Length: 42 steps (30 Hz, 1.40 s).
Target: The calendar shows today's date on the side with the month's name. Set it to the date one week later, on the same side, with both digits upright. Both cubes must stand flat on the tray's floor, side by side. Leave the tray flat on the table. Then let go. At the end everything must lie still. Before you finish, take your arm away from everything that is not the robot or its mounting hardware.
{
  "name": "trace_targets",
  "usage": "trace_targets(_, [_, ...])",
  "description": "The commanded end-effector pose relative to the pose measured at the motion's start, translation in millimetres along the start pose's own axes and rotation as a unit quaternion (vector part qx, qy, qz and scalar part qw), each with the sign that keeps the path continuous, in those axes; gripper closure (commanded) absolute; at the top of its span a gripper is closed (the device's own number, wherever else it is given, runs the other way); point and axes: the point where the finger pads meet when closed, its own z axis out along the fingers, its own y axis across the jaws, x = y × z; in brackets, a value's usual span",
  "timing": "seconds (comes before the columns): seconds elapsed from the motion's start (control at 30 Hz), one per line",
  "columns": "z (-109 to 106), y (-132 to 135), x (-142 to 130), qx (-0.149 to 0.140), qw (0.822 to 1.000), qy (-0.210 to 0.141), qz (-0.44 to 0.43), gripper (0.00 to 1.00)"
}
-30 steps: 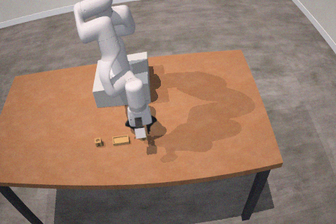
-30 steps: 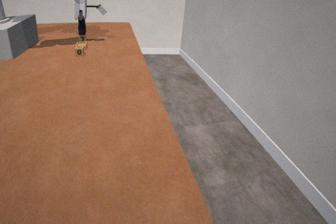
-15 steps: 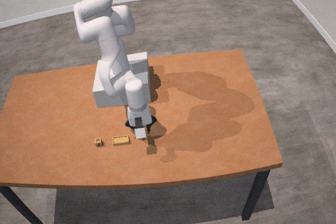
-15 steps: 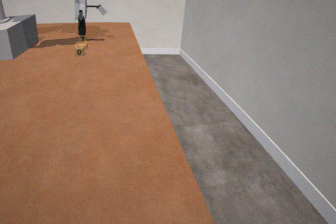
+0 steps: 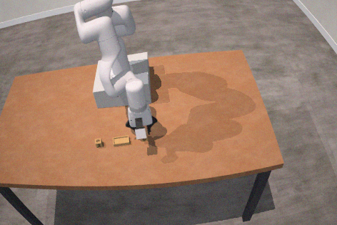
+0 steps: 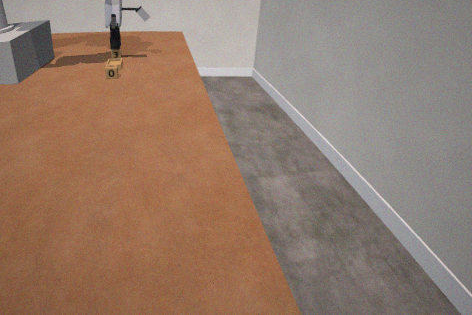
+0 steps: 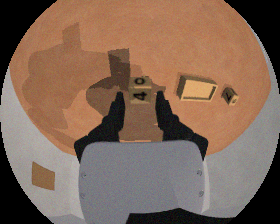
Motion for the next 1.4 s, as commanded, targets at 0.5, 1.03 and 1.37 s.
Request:
trace_targets(0.5, [17,0,2,0.0,1.0,0.002,0.0,0.51])
trace_targets(1.03, [27,0,2,0.0,1.0,0.002,0.0,0.51])
trace_targets(1.37, [27,0,2,0.0,1.0,0.002,0.0,0.51])
